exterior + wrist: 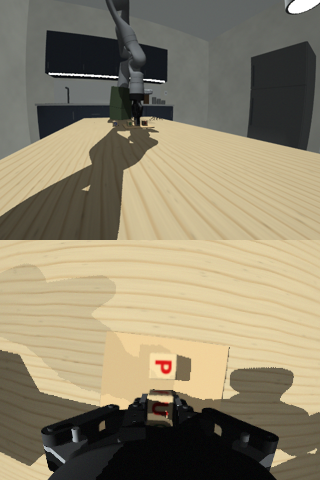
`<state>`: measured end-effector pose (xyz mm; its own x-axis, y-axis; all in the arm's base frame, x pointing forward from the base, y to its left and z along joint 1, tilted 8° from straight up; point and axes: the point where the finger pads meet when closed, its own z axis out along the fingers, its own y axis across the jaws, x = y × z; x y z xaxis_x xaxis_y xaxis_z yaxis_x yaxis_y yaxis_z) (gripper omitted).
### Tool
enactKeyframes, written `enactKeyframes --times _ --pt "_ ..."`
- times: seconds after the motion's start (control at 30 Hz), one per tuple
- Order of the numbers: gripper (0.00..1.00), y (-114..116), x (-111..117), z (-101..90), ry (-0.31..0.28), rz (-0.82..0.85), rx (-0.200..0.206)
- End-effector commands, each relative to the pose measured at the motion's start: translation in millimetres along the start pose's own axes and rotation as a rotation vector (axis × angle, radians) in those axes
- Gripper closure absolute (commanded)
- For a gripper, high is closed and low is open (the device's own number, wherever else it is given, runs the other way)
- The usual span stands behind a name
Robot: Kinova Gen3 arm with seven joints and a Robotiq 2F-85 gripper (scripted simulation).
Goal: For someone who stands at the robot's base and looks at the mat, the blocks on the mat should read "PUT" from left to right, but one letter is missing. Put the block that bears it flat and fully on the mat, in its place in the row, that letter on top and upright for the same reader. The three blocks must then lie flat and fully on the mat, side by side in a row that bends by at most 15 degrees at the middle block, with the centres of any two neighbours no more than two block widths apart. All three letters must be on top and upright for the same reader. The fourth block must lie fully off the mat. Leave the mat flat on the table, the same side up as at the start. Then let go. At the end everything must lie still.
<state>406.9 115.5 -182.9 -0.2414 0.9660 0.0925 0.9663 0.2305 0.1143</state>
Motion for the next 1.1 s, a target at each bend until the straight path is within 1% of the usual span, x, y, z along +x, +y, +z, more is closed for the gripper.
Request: enactKeyframes --times 0.0,0.27,0.3,0.43,0.47,0.53,0.57,0.63,0.67,0.73,0.77,1.07 --pt "0.79 3.4 -0.7 0.3 -0.007 0.001 -0.007" --pt "0.79 3.4 -0.7 0.3 -0.007 0.001 -0.007" --pt "0.75 3.4 -0.7 0.3 -0.007 0.001 -0.007" --pt "0.75 3.4 -0.7 0.3 -0.007 0.001 -0.007" --pt "0.71 3.4 -0.7 0.3 -0.007 0.001 -0.007" --pt "0.71 3.4 -0.7 0.3 -0.007 0.001 -0.007" --pt "0.67 3.4 -0.7 0.3 -0.007 0.001 -0.007" --pt "0.67 3.4 -0.7 0.3 -0.007 0.001 -0.007" --pt "0.63 3.4 -0.7 0.3 -0.007 0.001 -0.007" --pt "0.63 3.4 -0.7 0.3 -0.007 0.001 -0.007" --pt "0.59 3.4 -0.7 0.3 -0.007 0.001 -0.007" --pt "0.59 3.4 -0.7 0.3 -0.007 0.001 -0.007"
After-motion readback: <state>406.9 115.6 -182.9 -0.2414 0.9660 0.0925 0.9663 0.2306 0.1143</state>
